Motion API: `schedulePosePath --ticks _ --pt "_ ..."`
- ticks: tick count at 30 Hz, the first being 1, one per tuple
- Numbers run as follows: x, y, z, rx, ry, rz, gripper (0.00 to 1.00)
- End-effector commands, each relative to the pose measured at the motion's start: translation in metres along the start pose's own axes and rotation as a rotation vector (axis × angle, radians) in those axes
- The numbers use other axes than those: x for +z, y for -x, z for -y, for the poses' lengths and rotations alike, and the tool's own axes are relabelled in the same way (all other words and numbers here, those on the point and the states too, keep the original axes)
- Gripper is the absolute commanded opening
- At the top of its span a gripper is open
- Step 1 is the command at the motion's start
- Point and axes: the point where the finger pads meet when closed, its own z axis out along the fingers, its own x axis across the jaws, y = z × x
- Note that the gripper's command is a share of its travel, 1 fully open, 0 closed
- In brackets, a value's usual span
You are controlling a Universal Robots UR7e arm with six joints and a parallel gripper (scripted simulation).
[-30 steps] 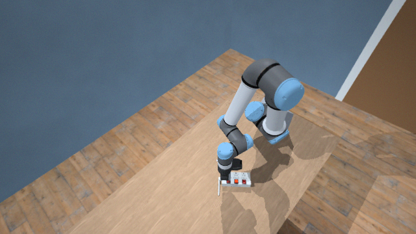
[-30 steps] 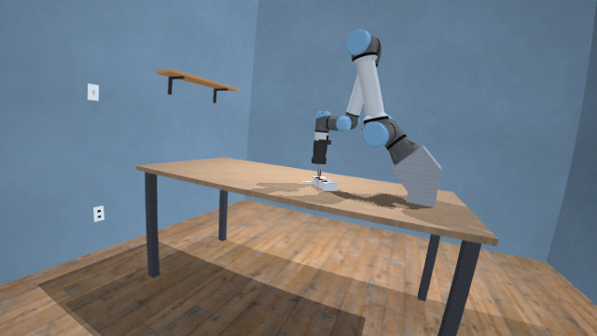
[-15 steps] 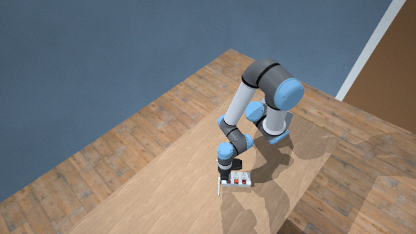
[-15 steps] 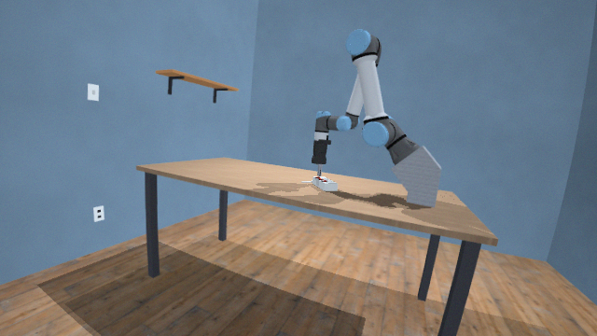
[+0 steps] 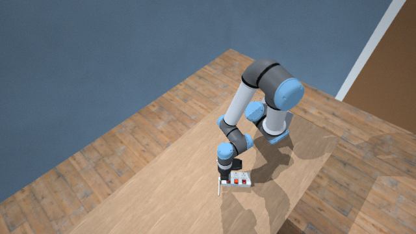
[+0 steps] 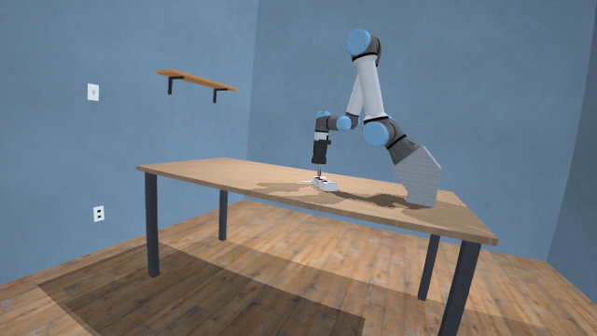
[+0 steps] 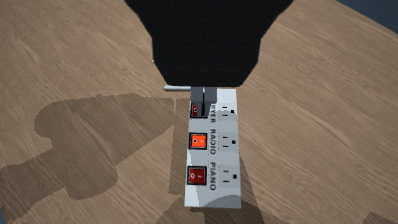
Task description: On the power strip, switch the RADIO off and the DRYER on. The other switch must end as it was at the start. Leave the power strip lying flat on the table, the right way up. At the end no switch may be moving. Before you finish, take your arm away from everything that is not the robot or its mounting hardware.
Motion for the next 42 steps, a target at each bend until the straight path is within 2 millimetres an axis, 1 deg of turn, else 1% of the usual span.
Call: schedulePosePath --ticks 1,24,42 --pt "-0.0002 -0.0003 -0.0002 0.0 0.001 -0.001 0.0" --pt "0.0068 -0.0003 -0.0002 0.0 0.001 -0.001 0.0" --pt "0.0083 -0.0003 -0.0002 0.0 0.001 -0.001 0.0"
